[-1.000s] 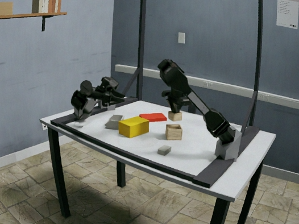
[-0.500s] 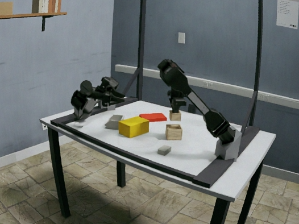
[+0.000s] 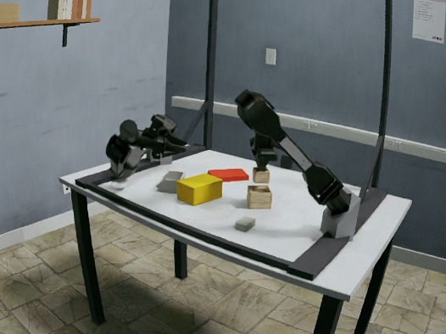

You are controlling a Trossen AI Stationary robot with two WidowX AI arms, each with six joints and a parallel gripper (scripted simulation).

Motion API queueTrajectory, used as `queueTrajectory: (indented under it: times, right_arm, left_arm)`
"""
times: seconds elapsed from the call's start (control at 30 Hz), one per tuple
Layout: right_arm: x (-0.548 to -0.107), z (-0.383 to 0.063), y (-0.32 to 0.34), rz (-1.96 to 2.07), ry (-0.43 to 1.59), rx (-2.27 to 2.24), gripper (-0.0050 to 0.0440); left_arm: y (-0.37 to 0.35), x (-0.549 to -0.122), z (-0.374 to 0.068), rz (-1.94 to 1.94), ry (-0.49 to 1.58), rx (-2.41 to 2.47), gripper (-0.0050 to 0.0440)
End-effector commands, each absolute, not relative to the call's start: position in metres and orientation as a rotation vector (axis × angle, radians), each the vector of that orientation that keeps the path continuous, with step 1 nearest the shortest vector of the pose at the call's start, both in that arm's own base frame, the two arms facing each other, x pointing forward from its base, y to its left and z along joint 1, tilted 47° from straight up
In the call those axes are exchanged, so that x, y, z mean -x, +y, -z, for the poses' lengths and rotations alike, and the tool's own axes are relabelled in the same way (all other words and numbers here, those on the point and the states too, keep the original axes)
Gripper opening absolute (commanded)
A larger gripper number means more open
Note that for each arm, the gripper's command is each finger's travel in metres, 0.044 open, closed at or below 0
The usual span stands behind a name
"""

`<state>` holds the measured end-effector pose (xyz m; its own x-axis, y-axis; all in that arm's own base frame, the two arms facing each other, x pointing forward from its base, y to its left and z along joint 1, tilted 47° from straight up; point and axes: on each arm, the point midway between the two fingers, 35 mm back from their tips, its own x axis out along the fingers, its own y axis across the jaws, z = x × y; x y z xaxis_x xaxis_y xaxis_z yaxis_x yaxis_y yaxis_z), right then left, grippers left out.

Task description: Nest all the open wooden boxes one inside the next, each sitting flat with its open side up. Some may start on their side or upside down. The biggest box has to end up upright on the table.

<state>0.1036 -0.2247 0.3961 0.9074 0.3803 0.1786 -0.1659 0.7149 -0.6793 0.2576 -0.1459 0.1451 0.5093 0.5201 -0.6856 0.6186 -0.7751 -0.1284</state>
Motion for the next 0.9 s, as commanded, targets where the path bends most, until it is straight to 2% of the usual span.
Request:
queueTrajectory:
  times: [0.0, 0.87]
  right_arm:
    - [-0.104, -0.402, -0.216, -0.314, -0.313, 0.746, 0.0400]
    - [-0.104, -0.402, -0.216, -0.314, -0.313, 0.746, 0.0400]
  left_arm:
    - [-0.143, -0.259, -0.146, 1.103, 0.977, -2.609, 0.0198]
    - [-0.131, -0.271, -0.130, 1.105, 0.980, -2.611, 0.0198]
